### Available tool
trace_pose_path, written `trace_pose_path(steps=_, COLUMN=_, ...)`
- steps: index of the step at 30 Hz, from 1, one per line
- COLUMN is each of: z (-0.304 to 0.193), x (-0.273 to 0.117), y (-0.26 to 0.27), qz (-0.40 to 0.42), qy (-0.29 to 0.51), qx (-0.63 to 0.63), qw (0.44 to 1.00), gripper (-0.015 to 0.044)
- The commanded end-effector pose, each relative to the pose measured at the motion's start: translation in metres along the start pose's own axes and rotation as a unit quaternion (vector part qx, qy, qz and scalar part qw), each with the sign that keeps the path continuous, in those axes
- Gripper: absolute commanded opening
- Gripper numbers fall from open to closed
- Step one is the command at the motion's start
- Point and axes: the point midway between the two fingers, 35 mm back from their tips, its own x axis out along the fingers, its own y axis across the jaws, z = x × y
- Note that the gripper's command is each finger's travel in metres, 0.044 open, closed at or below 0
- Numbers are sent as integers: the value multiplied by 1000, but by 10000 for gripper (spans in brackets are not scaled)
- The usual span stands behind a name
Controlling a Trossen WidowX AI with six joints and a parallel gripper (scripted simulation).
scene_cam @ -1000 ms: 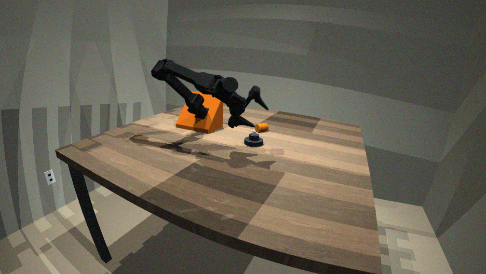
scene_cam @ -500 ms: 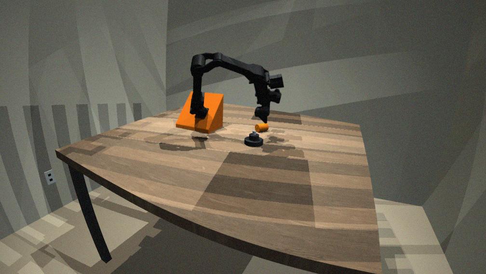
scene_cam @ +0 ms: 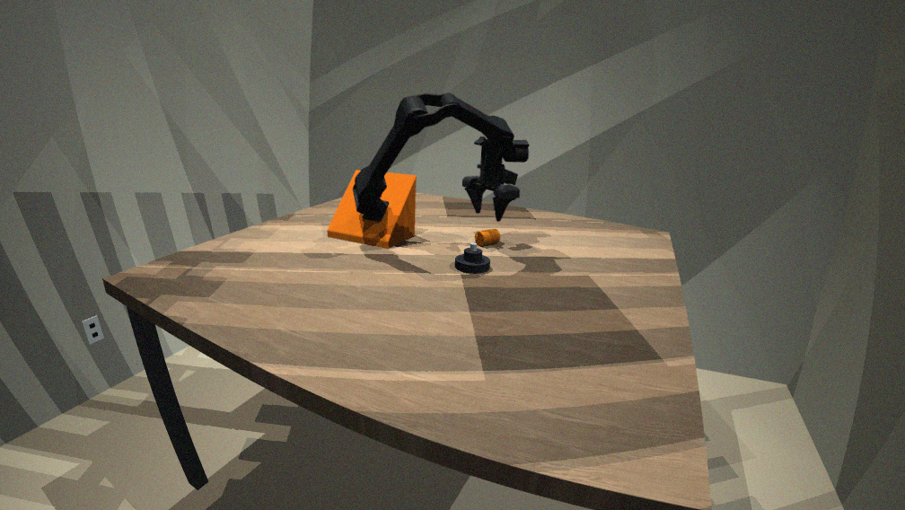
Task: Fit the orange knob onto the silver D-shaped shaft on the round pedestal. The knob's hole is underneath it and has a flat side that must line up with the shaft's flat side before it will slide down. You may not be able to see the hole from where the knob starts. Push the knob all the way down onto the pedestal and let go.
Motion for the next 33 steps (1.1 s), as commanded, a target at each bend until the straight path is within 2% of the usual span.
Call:
trace_pose_path(steps=1, z=1, x=11, y=-1, qz=-4, qy=2, qx=-7, qw=1000, gripper=440)
trace_pose_path(steps=33, z=2, x=65, y=-1, qz=-5, qy=3, qx=-7, qw=1000, gripper=440)
